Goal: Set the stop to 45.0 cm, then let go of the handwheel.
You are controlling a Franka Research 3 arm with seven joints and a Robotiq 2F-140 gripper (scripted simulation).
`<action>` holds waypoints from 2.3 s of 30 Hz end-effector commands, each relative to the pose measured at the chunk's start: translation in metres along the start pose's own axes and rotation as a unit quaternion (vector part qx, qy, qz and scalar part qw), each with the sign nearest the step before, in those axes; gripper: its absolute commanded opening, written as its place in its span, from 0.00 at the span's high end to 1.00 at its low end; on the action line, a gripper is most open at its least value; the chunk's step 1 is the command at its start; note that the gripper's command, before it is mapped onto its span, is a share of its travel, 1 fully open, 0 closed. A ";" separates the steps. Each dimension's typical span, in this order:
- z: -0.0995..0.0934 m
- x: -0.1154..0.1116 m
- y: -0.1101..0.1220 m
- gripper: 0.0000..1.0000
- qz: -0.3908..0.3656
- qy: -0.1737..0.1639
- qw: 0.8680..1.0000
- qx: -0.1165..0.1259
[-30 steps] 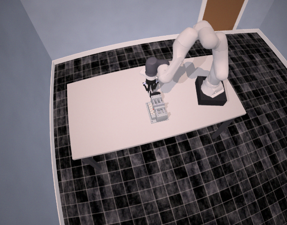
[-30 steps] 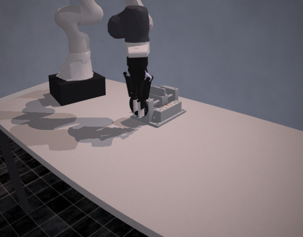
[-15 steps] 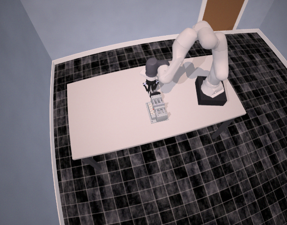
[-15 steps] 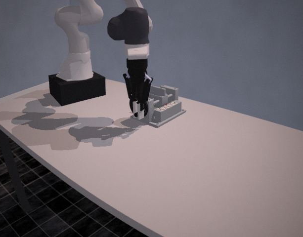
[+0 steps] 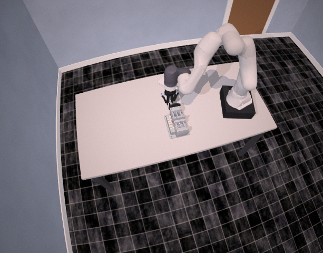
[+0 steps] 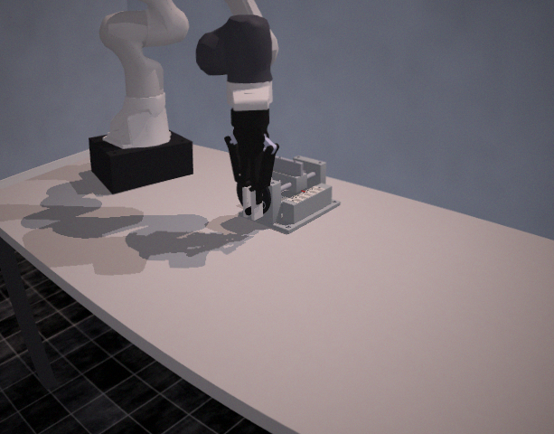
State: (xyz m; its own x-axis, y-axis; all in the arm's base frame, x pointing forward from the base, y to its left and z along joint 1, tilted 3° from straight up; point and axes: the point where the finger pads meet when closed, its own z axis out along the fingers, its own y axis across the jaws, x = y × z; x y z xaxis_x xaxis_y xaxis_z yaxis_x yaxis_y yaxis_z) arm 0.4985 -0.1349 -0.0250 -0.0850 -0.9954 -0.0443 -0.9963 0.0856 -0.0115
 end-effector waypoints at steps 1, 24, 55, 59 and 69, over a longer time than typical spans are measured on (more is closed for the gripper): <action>0.002 0.000 0.001 0.96 0.001 0.000 1.000 0.000; 0.003 0.000 0.001 0.96 0.001 0.000 1.000 0.000; 0.005 0.000 0.003 0.96 0.001 0.000 1.000 0.000; 0.006 0.000 0.003 0.96 0.001 0.000 1.000 0.000; 0.010 0.000 0.006 0.96 0.001 0.000 1.000 0.000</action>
State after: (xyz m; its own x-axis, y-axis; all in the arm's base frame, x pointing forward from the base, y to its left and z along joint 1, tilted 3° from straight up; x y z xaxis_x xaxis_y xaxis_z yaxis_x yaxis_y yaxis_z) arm 0.4949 -0.1343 -0.0309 -0.0855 -0.9954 -0.0438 -0.9962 0.0861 -0.0136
